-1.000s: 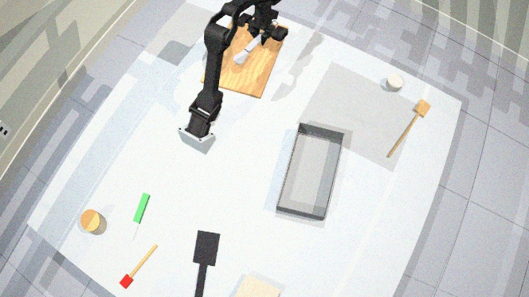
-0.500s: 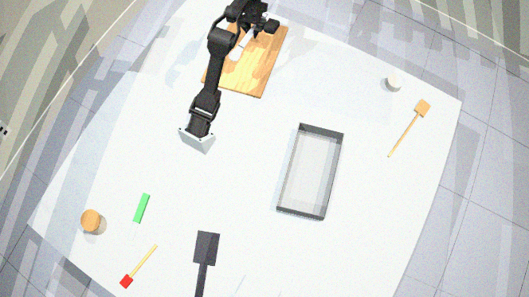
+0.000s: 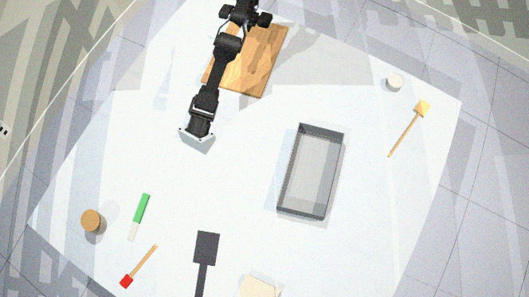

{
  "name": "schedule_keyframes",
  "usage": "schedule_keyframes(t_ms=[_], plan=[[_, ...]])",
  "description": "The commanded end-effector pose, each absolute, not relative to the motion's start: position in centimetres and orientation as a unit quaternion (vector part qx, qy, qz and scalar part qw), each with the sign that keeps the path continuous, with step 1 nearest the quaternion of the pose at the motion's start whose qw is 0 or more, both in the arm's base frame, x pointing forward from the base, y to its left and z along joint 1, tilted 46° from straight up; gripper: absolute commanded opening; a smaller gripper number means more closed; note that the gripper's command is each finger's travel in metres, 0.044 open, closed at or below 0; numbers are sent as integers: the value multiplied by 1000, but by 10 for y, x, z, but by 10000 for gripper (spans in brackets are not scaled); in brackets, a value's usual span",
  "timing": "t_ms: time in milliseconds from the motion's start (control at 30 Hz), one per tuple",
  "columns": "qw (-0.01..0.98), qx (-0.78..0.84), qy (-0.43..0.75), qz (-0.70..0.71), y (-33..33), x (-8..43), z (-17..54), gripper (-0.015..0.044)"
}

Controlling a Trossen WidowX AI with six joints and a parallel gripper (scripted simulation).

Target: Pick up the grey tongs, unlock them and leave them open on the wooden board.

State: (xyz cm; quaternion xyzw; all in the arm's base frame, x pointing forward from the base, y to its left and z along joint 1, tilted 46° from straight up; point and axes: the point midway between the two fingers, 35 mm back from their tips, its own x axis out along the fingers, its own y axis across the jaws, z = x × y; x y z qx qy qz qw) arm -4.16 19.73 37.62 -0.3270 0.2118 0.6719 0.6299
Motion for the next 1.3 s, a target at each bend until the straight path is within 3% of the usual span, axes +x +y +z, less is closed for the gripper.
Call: schedule_keyframes(t_ms=[0,333,1267], plan=[[630,-316,200,680,191,-45,381,-150],[630,-310,188,687,190,-47,383,-150],[634,-163,-17,756,181,-57,397,-150]])
